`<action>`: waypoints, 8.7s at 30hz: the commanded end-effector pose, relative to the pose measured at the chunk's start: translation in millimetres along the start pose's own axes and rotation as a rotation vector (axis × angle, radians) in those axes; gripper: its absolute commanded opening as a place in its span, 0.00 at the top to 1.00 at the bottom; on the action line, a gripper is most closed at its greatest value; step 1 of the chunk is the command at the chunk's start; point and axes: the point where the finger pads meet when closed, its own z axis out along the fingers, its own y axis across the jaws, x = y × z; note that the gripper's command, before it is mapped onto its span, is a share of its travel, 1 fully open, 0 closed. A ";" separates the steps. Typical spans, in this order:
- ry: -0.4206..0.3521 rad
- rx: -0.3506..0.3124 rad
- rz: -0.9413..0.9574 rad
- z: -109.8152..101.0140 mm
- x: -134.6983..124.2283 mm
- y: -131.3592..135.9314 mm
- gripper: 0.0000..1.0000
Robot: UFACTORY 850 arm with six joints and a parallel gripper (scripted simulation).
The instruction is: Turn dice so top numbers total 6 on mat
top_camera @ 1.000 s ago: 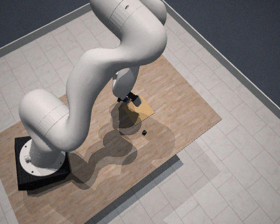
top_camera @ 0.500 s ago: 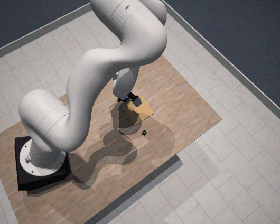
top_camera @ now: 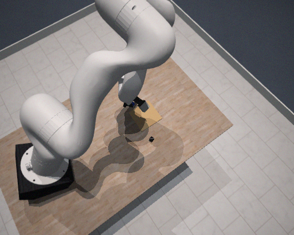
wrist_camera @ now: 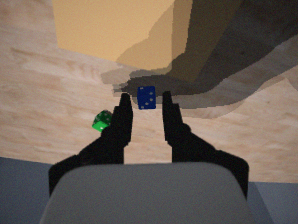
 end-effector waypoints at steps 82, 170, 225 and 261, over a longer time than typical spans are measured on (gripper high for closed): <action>0.000 0.001 0.000 15.3 0.0 -1.0 0.64; 0.000 0.001 0.000 8.5 0.0 -1.0 0.85; -0.003 0.093 -0.664 -60.6 117.9 -16.1 0.85; 0.007 0.001 -1.439 -65.8 261.2 54.9 0.85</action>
